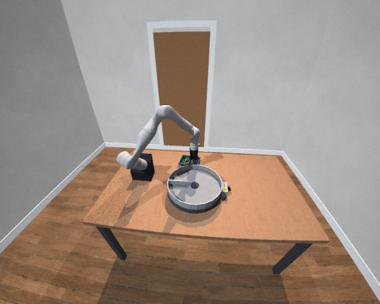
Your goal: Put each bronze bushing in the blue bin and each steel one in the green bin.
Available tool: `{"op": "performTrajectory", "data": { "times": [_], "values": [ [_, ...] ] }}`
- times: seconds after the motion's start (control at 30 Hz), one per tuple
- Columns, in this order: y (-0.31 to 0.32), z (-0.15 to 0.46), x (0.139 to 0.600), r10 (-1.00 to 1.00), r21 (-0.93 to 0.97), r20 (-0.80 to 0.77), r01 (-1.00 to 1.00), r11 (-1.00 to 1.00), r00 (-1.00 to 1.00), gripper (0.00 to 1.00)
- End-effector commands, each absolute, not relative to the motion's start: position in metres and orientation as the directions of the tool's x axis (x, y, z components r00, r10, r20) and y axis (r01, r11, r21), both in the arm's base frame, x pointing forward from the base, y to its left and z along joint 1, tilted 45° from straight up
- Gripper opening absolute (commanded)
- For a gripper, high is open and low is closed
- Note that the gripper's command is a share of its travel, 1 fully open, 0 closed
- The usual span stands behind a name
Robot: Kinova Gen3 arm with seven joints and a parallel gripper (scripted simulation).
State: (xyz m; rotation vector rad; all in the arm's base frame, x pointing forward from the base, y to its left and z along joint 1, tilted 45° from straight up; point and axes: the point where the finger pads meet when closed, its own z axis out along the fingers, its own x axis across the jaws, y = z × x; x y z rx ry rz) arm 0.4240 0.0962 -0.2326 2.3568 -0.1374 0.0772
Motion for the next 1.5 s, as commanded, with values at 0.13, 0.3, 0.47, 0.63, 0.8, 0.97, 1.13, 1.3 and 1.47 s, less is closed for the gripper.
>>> {"op": "performTrajectory", "data": {
  "times": [0.13,0.3,0.47,0.63,0.8,0.97,1.13,1.3,1.47],
  "values": [
    [0.0927,-0.2362,0.4244,-0.076,0.698,0.097,-0.122,-0.706,0.992,0.00],
    [0.0919,-0.2370,0.4244,-0.076,0.698,0.097,-0.122,-0.706,0.992,0.00],
    [0.0919,-0.2370,0.4244,-0.076,0.698,0.097,-0.122,-0.706,0.992,0.00],
    [0.0919,-0.2371,0.4244,-0.076,0.698,0.097,-0.122,-0.706,0.992,0.00],
    [0.0919,-0.2371,0.4244,-0.076,0.698,0.097,-0.122,-0.706,0.992,0.42],
    [0.0919,-0.2371,0.4244,-0.076,0.698,0.097,-0.122,-0.706,0.992,0.42],
    [0.0920,-0.2370,0.4244,-0.076,0.698,0.097,-0.122,-0.706,0.992,0.42],
    [0.0920,-0.2370,0.4244,-0.076,0.698,0.097,-0.122,-0.706,0.992,0.42],
    [0.0920,-0.2370,0.4244,-0.076,0.698,0.097,-0.122,-0.706,0.992,0.42]
  ]
}}
